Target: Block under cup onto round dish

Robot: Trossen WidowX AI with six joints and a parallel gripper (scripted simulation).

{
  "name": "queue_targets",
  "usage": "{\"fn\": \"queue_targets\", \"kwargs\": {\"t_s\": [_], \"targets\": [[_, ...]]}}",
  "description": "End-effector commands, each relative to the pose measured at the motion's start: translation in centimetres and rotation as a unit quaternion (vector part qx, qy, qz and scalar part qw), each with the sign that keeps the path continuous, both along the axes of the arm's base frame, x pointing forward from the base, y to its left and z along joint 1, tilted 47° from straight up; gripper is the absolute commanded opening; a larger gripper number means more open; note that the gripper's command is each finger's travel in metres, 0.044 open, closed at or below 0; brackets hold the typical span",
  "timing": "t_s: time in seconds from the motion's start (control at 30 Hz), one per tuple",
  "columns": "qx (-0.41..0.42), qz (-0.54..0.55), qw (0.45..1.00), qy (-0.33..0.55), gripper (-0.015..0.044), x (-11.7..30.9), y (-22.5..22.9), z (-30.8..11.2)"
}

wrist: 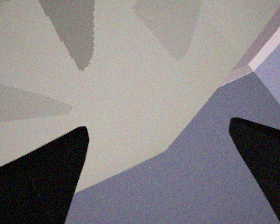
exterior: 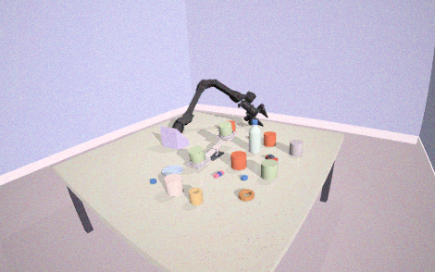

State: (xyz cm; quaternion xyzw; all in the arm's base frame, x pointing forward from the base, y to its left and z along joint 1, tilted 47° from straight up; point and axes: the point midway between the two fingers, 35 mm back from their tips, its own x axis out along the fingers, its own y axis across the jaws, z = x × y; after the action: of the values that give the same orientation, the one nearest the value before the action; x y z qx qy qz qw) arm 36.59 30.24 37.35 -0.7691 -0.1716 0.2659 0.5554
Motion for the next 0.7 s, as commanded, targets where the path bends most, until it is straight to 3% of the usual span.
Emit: {"fn": "queue_targets", "kwargs": {"t_s": [0.0,0.67], "targets": [[-0.007,-0.023,0.999,0.033,0.044,1.8,-2.6,-1.9],[0.016,-0.137,0.979,0.148,0.044,6.5,-12.8,-8.2]]}}
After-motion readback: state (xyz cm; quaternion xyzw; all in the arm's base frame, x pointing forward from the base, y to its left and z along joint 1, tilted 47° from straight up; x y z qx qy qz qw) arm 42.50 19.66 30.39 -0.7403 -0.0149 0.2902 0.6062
